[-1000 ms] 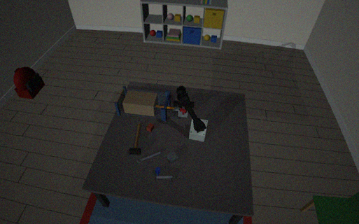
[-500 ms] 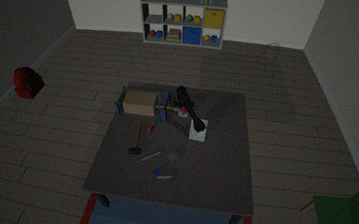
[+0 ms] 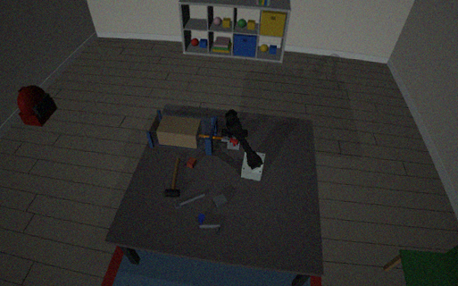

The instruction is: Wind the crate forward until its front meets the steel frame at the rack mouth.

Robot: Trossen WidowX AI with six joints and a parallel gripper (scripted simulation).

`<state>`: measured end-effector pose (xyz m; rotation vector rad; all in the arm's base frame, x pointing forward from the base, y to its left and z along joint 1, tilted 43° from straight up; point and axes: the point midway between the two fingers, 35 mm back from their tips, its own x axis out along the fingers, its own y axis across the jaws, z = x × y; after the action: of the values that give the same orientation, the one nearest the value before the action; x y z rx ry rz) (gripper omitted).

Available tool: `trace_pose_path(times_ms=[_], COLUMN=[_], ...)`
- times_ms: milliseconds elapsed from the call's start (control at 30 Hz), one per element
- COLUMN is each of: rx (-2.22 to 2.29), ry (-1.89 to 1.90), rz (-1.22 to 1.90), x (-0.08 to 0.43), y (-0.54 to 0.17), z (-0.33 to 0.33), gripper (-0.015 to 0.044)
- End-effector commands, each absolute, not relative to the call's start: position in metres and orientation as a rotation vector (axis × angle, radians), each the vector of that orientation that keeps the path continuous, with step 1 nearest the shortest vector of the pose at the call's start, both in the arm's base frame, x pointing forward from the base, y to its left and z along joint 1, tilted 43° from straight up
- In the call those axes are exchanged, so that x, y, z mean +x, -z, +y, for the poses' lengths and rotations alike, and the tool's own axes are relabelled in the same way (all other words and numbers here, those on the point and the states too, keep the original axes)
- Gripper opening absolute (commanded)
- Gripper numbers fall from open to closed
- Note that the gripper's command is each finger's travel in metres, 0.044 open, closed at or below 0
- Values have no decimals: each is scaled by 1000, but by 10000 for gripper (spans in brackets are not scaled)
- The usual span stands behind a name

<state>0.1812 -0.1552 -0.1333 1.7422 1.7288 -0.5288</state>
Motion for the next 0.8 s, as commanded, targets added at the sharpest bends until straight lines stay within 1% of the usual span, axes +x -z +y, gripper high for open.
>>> trace_pose_path(times_ms=[0, 767], rx=[1770, 1773], ry=[563, 567], rz=[1729, 1729], x=[184, 183], y=[136, 136], z=[-152, -152], gripper=[0, 0])
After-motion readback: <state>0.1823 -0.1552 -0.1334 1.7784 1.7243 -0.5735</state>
